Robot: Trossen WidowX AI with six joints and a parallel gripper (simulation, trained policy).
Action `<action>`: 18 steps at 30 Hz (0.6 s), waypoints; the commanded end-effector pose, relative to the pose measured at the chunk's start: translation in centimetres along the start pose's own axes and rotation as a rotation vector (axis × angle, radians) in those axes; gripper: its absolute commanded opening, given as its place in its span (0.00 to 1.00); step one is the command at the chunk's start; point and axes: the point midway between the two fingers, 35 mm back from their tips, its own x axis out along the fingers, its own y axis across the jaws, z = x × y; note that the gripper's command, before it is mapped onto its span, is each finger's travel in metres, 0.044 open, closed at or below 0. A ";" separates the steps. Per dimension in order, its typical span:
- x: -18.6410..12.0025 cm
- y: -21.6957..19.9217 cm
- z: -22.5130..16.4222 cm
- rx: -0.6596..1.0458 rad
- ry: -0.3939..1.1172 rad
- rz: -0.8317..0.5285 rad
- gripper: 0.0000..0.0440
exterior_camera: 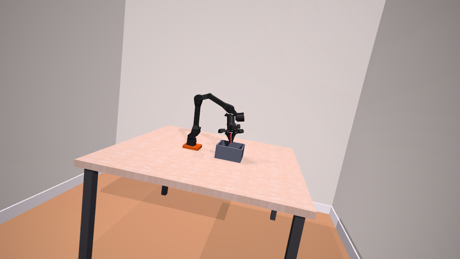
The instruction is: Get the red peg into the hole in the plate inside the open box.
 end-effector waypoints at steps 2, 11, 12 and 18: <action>1.7 -0.2 0.8 -0.036 0.028 -0.012 0.01; 4.3 -0.5 1.2 -0.118 0.084 -0.010 0.00; 4.6 -0.5 1.1 -0.128 0.092 -0.009 0.00; 5.9 -0.7 0.8 -0.172 0.139 -0.012 0.21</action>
